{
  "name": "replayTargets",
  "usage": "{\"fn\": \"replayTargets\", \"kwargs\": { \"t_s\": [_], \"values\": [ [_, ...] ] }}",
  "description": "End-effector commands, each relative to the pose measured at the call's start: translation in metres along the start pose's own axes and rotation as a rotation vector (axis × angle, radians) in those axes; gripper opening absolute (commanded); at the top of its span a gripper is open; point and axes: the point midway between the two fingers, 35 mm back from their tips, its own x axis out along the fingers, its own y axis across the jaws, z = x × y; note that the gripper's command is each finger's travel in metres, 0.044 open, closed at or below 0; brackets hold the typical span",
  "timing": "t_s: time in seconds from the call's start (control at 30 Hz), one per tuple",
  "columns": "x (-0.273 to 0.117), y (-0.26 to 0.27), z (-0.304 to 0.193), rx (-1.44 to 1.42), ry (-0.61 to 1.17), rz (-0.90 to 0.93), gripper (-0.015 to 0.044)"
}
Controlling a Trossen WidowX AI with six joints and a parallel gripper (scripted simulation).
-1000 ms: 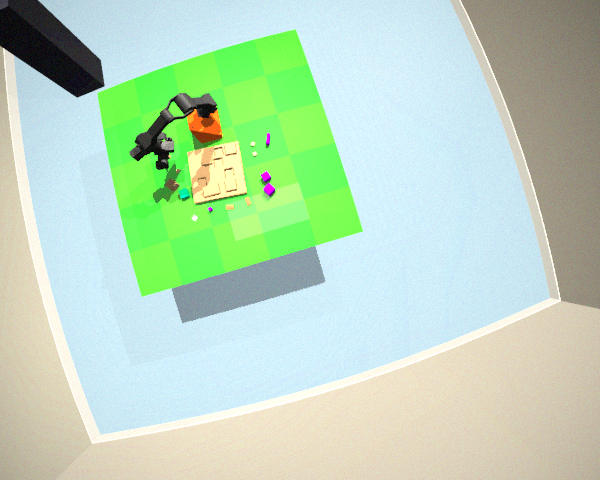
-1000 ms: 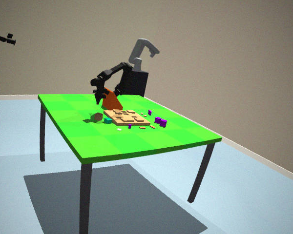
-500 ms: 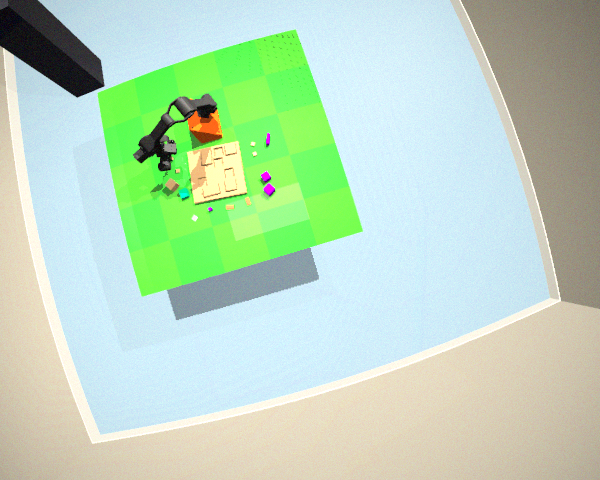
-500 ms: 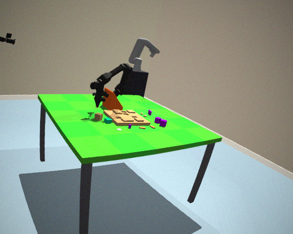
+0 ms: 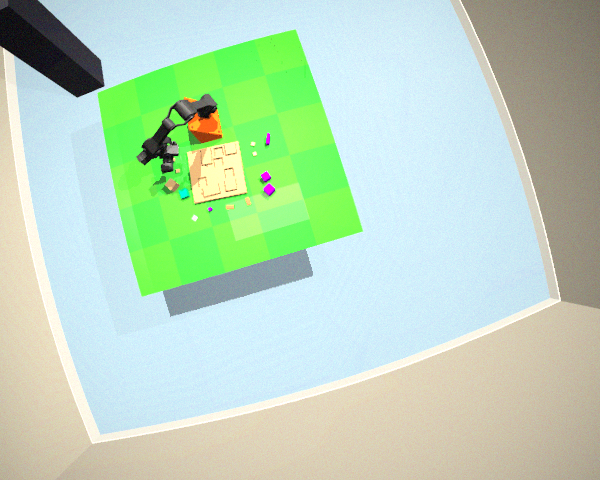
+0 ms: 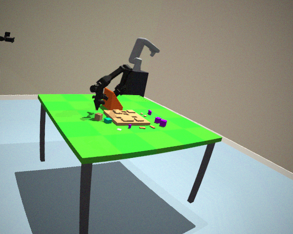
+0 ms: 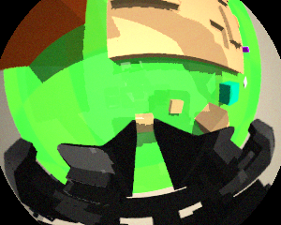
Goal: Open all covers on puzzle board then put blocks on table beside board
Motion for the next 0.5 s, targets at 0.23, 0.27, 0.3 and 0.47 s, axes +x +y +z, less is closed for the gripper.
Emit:
{"fn": "replayTargets", "kwargs": {
  "t_s": [0.23,0.27,0.3,0.47],
  "values": [
    [0.021,0.004,0.003,0.009,-0.014,0.006,0.0080],
    [0.023,0.005,0.003,0.009,-0.014,0.006,0.0080],
    [0.024,0.005,0.003,0.009,-0.014,0.006,0.0080],
    [0.032,0.006,0.004,0.009,-0.015,0.007,0.0080]
  ]
}}
